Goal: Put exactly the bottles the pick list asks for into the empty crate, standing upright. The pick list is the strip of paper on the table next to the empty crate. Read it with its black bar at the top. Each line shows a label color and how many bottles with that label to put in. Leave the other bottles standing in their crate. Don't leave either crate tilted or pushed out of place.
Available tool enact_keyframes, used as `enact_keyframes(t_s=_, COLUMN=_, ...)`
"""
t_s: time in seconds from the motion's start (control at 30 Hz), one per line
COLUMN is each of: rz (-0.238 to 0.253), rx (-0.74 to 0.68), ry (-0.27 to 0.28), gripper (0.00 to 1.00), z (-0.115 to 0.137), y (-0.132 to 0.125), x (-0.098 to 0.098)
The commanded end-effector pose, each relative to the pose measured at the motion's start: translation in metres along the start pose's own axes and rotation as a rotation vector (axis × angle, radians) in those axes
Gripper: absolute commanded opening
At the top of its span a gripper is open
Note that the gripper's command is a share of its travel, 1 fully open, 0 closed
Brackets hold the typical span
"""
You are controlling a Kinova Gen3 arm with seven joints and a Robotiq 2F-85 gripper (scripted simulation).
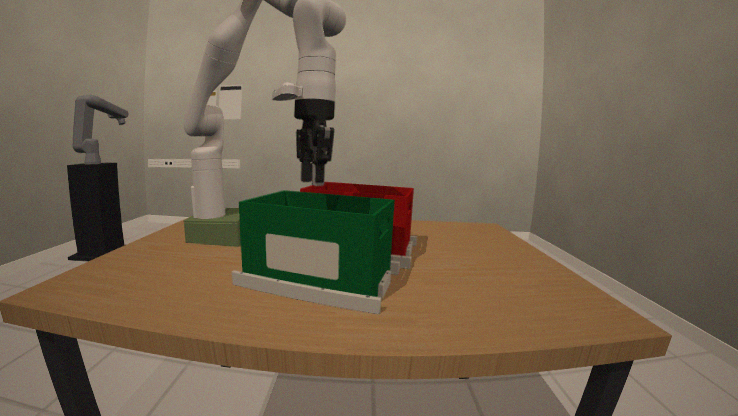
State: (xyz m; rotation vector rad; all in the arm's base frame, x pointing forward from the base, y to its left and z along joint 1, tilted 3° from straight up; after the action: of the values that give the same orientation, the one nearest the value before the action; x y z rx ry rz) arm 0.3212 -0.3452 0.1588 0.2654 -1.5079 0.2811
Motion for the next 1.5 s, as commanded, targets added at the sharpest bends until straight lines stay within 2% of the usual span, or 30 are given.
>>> enact_keyframes(t_s=0.0, rz=0.002, rx=0.000, ry=-0.001, gripper=0.67, z=0.000, y=0.000, x=-0.003)
enact_keyframes(t_s=1.47, rz=0.002, rx=0.000, ry=-0.001, gripper=0.67, z=0.000, y=0.000, x=-0.055)
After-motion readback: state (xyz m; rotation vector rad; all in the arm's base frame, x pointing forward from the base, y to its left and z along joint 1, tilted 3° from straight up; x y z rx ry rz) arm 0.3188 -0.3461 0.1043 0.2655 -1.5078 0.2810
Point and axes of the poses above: the point where the finger pads meet when closed, its own x axis back along the fingers, its own y axis across the jaws, z = x × y, the point moved 1 cm from there along x, back along the fingers, and after that the axes turned 1 degree about -x, right-handed, at the moved point
